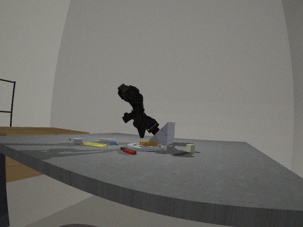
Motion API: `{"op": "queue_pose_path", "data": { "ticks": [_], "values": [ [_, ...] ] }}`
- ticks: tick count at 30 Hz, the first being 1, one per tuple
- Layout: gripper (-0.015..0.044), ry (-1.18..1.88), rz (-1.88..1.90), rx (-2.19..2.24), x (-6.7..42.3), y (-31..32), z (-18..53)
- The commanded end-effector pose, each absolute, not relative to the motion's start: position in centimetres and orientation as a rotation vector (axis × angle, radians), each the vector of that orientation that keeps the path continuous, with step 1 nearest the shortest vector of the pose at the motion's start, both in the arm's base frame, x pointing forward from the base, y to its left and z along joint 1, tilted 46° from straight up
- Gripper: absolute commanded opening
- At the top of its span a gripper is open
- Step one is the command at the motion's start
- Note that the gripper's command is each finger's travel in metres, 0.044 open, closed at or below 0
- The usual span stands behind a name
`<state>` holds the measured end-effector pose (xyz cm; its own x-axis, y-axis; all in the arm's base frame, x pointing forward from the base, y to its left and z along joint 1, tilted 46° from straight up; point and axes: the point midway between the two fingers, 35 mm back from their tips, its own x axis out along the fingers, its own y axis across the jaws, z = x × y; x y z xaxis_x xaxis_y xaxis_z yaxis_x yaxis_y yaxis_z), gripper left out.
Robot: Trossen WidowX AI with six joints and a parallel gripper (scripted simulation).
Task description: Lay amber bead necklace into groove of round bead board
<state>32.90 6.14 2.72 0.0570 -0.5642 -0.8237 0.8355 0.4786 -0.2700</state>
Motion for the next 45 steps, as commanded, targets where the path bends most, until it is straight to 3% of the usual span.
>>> {"op": "queue_pose_path", "data": {
  "ticks": [1,7,45],
  "values": [
    [0.0250,1.032,-1.123,0.209,30.3,8.4,0.4],
    [0.0250,0.975,-1.139,0.116,27.8,10.2,-1.4],
    [0.0250,0.973,-1.139,0.115,28.1,7.3,-4.2]
  ]
}}
